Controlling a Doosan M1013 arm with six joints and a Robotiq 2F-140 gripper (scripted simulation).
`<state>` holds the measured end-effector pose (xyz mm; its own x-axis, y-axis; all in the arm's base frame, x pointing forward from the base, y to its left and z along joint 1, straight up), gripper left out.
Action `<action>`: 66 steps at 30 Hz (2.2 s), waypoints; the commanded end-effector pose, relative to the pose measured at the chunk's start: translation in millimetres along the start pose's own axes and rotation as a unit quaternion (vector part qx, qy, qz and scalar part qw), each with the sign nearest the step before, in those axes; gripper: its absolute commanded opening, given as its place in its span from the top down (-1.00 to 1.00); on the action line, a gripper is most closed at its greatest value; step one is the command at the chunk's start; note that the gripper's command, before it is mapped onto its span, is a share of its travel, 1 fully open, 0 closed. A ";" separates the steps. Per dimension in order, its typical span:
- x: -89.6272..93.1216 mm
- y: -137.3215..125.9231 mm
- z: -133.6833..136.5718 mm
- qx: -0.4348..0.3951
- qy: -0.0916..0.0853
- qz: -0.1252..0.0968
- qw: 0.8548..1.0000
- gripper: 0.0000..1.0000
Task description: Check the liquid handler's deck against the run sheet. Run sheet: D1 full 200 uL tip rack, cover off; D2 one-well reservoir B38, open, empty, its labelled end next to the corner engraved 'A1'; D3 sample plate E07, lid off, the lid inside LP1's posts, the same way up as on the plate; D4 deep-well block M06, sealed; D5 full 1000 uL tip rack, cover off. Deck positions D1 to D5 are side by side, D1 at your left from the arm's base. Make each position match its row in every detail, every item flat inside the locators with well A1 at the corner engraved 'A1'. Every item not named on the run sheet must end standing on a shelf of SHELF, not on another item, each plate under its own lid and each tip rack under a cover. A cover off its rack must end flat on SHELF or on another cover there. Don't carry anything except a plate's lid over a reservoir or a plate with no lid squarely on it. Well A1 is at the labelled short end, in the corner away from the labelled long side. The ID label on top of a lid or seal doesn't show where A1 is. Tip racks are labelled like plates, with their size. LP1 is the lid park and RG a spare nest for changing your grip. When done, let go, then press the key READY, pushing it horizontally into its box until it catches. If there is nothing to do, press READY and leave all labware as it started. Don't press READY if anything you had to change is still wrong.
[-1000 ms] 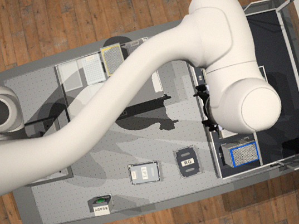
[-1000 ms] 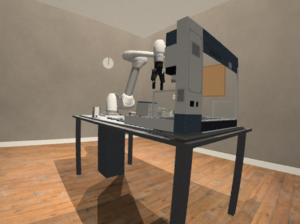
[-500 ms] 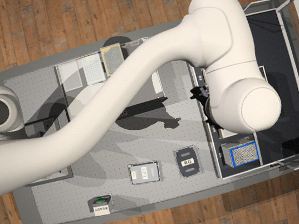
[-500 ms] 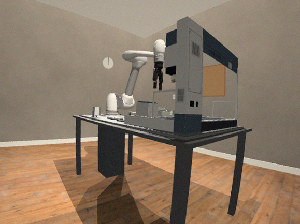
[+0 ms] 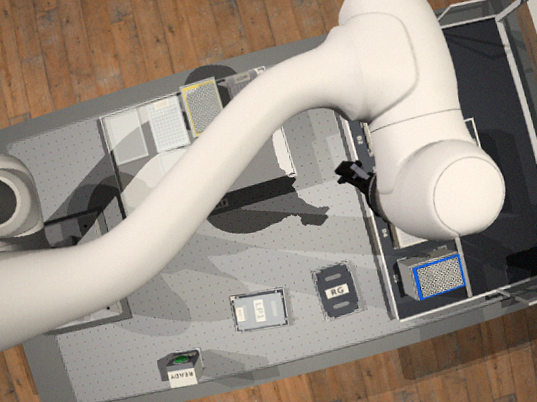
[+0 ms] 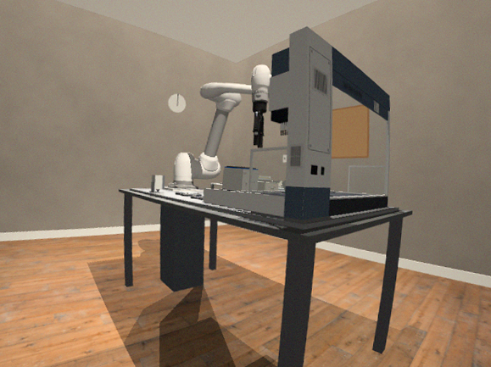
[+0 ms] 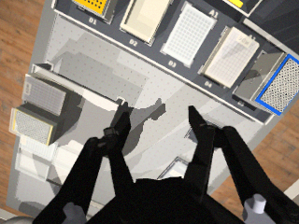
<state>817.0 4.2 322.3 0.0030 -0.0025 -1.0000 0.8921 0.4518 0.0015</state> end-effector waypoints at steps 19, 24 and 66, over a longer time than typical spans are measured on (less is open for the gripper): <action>-2.4 0.1 0.0 -0.168 0.000 0.001 0.986 -0.32; -2.4 0.1 0.0 -0.217 0.000 0.001 0.976 -0.32; -3.5 0.1 0.0 -0.563 0.000 0.001 0.826 -0.32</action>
<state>817.0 4.2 324.5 0.0029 -0.0025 -1.0000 -0.0579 0.9983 -0.0027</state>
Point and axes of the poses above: the point where the finger pads meet when closed, its own x axis out along the fingers, its own z axis across the jaws, y = z × x, the point moved 3 cm from there along -x, back along the fingers, and after that the axes turned 7 degrees about x, right-handed, at the moved point
